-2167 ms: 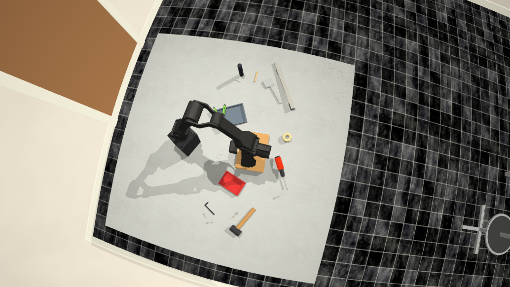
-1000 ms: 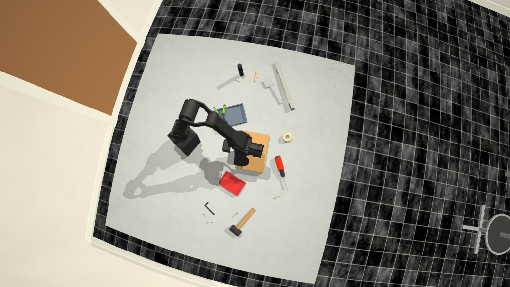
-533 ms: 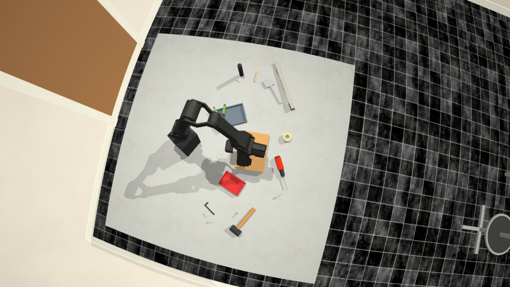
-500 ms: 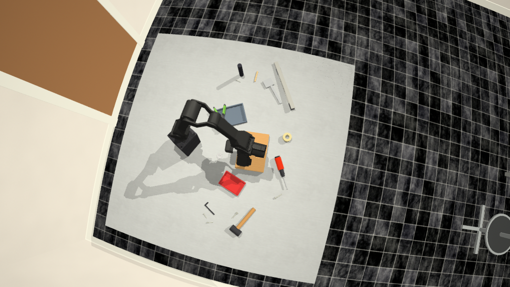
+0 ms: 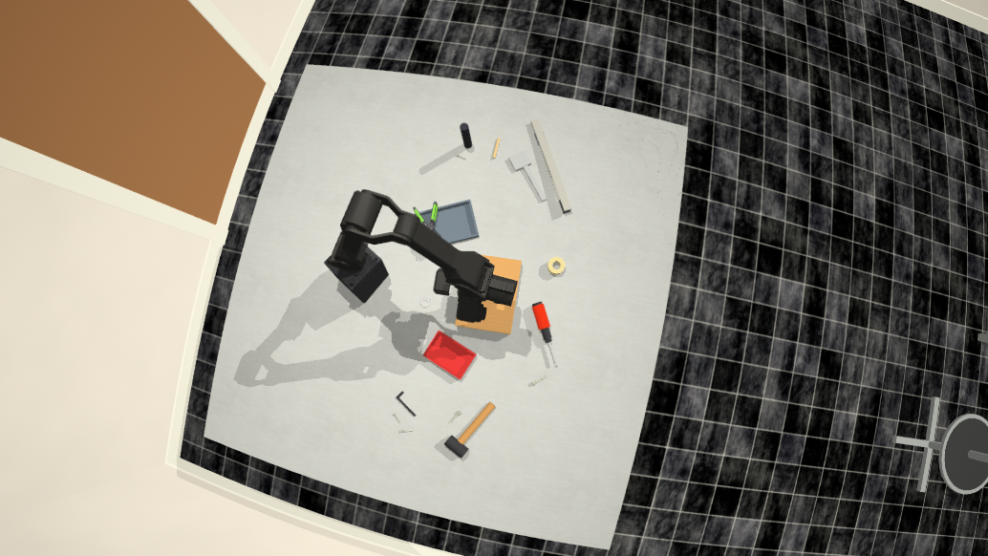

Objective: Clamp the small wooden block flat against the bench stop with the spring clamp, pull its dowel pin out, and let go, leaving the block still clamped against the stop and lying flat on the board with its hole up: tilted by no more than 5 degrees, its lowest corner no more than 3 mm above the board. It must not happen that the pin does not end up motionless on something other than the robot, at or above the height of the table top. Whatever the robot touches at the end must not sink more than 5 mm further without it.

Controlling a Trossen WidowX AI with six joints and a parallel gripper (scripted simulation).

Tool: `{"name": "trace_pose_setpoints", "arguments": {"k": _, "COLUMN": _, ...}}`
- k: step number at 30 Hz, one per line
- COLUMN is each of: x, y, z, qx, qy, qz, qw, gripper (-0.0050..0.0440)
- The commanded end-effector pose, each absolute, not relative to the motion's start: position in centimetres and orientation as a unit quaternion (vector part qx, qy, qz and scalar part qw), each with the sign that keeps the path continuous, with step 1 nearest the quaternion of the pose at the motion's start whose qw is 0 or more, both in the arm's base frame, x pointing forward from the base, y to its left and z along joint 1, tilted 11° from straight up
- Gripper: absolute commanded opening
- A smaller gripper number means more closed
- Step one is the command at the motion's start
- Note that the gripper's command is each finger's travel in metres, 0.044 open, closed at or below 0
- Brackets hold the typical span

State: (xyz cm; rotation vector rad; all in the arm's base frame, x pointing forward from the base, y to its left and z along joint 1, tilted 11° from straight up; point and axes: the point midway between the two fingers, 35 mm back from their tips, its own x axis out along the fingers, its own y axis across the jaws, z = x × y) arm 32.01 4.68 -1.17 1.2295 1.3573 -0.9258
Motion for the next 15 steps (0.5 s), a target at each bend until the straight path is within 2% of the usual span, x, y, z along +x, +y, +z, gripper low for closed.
{"name": "trace_pose_setpoints", "arguments": {"k": 1, "x": 32.2, "y": 4.4, "z": 0.6, "qx": 0.514, "qy": 0.564, "qz": -0.382, "qw": 0.522, "gripper": 0.0}}
{"name": "trace_pose_setpoints", "arguments": {"k": 15, "x": 32.1, "y": 4.1, "z": 1.7, "qx": 0.512, "qy": 0.565, "qz": -0.386, "qw": 0.519, "gripper": 0.0}}
